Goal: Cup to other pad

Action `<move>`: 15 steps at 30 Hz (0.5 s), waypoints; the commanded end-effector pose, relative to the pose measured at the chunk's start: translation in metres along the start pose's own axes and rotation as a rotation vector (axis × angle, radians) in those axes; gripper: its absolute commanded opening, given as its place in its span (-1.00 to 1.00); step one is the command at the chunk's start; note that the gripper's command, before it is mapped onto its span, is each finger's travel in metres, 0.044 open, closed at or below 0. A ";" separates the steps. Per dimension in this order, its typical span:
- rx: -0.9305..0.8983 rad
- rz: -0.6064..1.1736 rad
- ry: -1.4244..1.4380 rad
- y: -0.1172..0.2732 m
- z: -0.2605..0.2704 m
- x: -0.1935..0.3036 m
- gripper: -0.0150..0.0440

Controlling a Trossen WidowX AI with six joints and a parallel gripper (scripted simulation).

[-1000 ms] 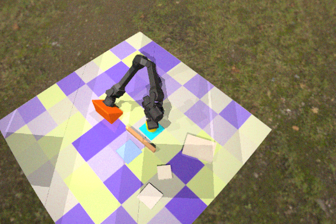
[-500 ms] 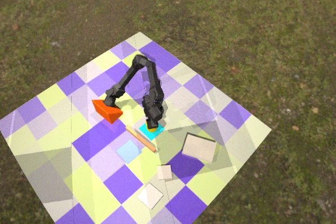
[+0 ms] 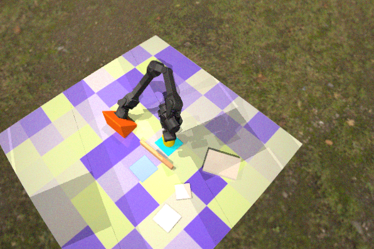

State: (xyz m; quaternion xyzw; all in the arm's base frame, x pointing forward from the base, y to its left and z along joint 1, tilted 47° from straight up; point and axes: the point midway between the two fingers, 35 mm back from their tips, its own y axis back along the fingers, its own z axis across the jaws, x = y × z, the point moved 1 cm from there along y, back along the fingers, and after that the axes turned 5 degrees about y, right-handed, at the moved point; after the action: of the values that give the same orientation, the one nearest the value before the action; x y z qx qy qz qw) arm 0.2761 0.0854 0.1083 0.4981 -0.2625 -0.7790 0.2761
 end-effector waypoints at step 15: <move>0.002 0.002 0.004 0.023 0.001 0.001 0.01</move>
State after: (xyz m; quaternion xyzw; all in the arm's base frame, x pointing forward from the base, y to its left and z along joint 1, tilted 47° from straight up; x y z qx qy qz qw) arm 0.2778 0.0715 0.1211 0.4970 -0.2616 -0.7803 0.2753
